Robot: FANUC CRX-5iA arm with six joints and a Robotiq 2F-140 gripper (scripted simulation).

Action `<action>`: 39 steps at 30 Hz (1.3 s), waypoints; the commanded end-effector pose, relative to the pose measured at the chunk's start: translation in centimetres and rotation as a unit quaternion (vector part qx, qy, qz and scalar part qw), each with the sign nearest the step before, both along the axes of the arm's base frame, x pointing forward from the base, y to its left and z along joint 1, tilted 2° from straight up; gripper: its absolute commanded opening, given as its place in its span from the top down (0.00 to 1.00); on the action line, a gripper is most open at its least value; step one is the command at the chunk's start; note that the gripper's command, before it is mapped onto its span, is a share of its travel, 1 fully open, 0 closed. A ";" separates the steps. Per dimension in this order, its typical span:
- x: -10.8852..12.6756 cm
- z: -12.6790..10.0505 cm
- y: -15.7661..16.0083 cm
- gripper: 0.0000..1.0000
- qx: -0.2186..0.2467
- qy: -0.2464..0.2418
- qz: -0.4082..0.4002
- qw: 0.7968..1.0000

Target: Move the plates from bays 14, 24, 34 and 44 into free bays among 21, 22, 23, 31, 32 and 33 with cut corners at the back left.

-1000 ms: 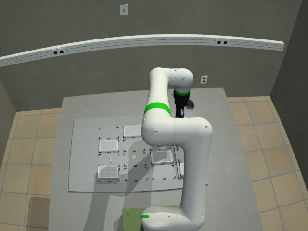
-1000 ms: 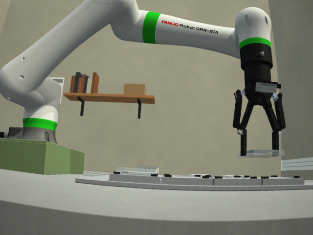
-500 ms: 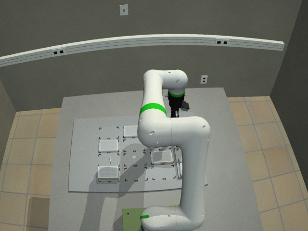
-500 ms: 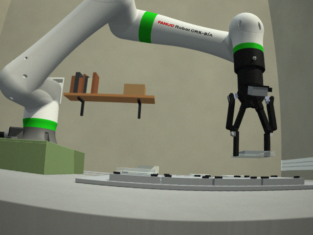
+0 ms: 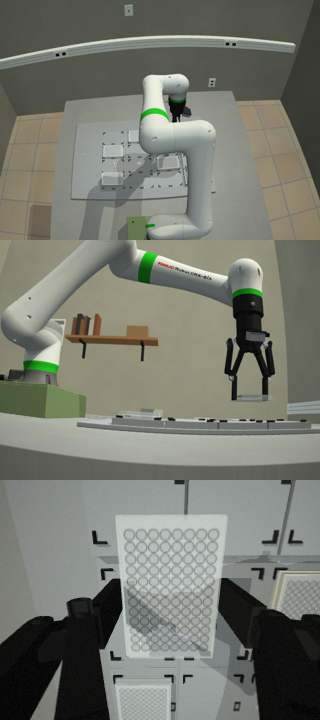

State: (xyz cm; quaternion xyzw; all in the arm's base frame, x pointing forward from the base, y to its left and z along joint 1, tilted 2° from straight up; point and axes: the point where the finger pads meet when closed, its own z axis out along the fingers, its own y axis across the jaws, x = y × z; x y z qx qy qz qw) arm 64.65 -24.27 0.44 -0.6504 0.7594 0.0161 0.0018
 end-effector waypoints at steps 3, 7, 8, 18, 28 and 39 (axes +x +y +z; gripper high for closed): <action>-0.2 0.2 1.6 0.90 -0.001 -0.001 0.000 1.000; -0.3 0.2 2.1 0.90 -0.001 -0.001 0.000 1.000; -0.3 0.2 2.4 0.90 -0.001 -0.001 0.000 1.000; -0.7 0.3 5.0 0.90 -0.001 -0.001 0.000 1.000; -1.1 0.4 7.1 0.90 -0.001 -0.001 0.000 1.000; -1.5 0.4 9.8 0.90 -0.001 -0.001 0.000 1.000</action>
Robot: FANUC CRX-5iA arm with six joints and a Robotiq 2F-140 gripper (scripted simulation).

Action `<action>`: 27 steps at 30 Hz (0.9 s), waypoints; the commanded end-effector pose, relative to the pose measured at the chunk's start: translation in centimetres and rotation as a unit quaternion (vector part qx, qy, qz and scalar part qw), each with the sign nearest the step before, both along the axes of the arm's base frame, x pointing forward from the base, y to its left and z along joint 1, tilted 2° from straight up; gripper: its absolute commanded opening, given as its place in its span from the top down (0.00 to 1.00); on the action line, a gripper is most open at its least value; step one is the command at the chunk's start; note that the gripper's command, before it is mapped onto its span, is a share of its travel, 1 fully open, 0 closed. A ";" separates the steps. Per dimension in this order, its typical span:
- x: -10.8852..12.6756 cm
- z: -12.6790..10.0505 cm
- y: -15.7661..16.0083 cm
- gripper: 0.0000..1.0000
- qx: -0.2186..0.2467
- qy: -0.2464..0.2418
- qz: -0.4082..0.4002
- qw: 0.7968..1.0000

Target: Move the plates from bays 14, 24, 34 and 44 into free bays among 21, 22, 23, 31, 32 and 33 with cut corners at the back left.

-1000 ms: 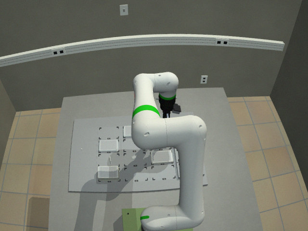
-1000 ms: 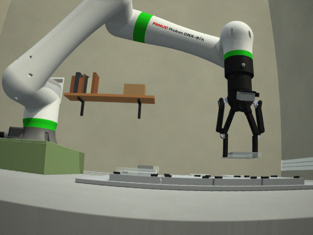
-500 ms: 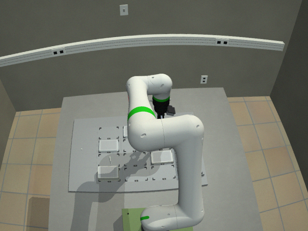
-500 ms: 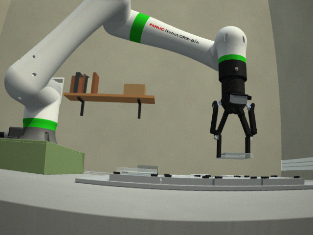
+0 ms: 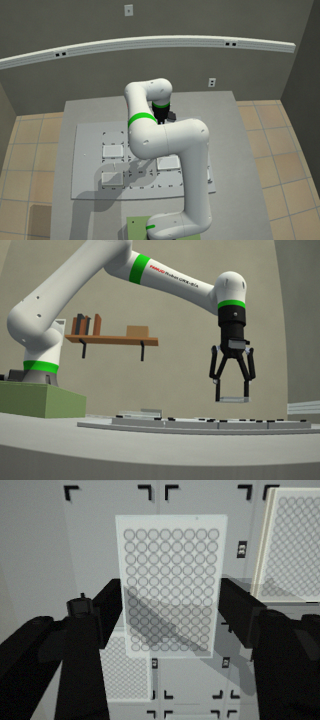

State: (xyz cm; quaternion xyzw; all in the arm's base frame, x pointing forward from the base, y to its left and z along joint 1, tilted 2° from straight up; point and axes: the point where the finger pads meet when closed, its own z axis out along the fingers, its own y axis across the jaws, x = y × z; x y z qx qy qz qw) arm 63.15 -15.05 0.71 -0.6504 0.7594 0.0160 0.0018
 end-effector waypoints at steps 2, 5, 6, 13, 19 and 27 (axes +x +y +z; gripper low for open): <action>-0.1 0.2 0.8 0.90 -0.001 -0.001 0.000 1.000; -0.2 0.2 1.6 0.90 -0.001 -0.001 0.000 1.000; -0.2 0.2 1.8 0.90 -0.001 -0.001 0.000 1.000; -0.5 0.3 3.7 0.90 -0.001 -0.001 0.000 1.000; -0.7 0.3 4.7 0.90 -0.001 -0.001 0.000 1.000; -1.0 0.3 6.9 0.90 0.000 -0.001 0.000 1.000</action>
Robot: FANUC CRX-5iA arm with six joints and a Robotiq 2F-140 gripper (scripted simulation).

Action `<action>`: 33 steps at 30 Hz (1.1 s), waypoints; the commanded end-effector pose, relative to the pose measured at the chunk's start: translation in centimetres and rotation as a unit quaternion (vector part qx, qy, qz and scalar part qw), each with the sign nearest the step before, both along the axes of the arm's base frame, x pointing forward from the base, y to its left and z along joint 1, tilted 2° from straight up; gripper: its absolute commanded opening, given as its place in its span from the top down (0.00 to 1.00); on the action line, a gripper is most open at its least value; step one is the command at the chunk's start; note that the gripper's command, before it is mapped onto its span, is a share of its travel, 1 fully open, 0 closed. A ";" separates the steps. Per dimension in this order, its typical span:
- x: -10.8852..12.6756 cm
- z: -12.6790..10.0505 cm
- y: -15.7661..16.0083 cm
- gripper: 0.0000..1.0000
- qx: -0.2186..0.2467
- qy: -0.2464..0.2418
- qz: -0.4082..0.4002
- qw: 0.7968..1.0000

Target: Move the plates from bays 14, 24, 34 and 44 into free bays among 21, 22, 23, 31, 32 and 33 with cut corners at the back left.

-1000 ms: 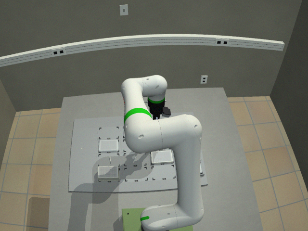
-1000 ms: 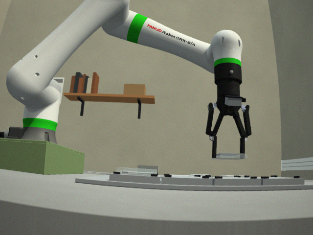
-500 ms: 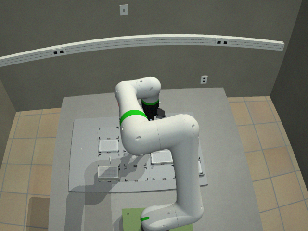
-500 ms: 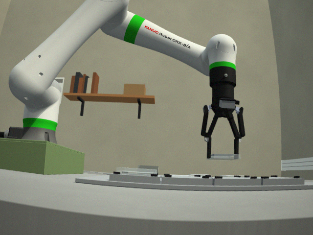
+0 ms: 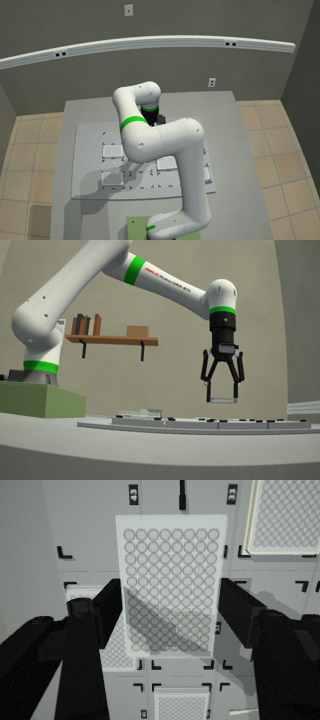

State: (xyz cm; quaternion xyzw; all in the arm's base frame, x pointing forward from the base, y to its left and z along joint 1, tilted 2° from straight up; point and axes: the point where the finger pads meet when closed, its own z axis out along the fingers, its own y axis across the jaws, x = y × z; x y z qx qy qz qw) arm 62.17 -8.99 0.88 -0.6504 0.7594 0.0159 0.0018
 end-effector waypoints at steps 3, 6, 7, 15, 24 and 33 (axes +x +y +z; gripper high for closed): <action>-0.2 0.2 1.6 0.90 0.000 -0.001 0.000 1.000; -0.3 0.2 2.4 0.90 0.000 -0.001 0.000 1.000; -0.3 0.2 2.4 0.90 0.000 -0.001 0.000 1.000; -0.6 0.3 4.2 0.90 0.000 -0.001 0.000 1.000; -0.9 0.3 6.3 0.90 0.000 -0.001 0.000 1.000; -1.2 0.4 7.9 0.90 0.000 -0.001 0.000 1.000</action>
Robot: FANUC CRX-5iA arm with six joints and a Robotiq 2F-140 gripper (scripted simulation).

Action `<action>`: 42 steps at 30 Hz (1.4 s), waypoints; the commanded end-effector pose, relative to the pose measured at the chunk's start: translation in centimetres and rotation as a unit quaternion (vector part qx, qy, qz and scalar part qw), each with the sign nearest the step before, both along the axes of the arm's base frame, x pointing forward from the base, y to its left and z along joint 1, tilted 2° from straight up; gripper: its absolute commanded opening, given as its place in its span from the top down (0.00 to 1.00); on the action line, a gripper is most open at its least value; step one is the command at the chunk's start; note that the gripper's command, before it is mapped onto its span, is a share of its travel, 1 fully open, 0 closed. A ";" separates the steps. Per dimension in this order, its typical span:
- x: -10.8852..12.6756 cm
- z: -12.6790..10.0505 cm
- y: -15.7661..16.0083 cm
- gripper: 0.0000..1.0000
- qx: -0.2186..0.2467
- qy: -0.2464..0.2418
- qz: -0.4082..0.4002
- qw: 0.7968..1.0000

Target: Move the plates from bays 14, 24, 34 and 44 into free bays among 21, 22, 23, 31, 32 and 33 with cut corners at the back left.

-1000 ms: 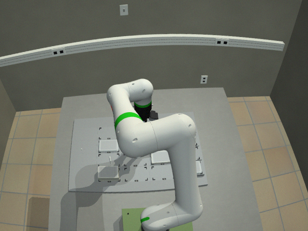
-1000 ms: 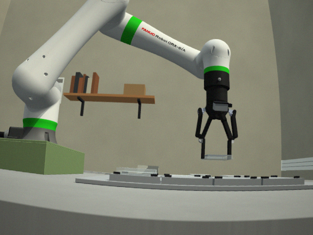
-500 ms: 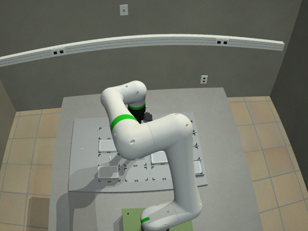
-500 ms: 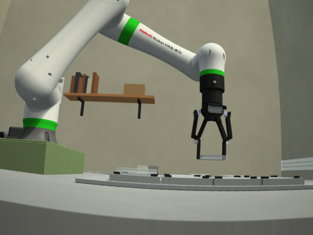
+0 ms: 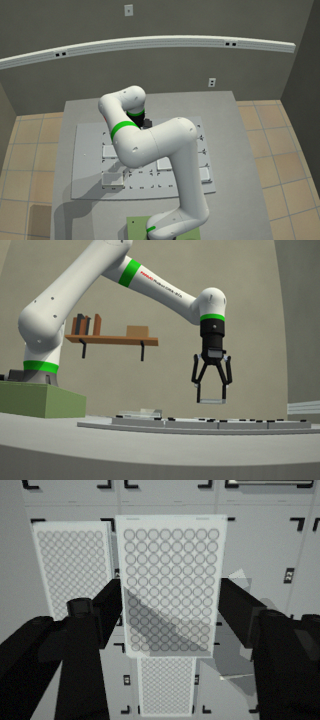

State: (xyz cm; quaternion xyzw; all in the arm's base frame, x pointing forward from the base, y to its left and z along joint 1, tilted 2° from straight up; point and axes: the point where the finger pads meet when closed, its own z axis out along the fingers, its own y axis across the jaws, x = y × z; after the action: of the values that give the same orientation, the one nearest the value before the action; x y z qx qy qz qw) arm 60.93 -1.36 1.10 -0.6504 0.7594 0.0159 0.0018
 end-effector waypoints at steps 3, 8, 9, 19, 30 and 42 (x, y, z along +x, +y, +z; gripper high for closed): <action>0.0 0.1 0.3 0.90 0.000 -0.001 0.000 1.000; 0.0 0.1 0.3 0.90 0.000 -0.001 0.000 1.000; 0.0 0.1 0.3 0.90 0.000 -0.001 0.000 1.000; 0.0 -1.1 0.2 0.90 0.000 -0.001 0.000 1.000; 0.0 -2.3 0.2 0.90 0.000 -0.001 0.000 1.000; 0.0 -3.7 0.2 0.90 0.000 -0.001 0.000 1.000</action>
State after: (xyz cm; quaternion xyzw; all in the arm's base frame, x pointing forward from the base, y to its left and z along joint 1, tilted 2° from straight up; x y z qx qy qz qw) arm 60.86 -1.11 -2.49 -0.6503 0.7595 0.0158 0.0017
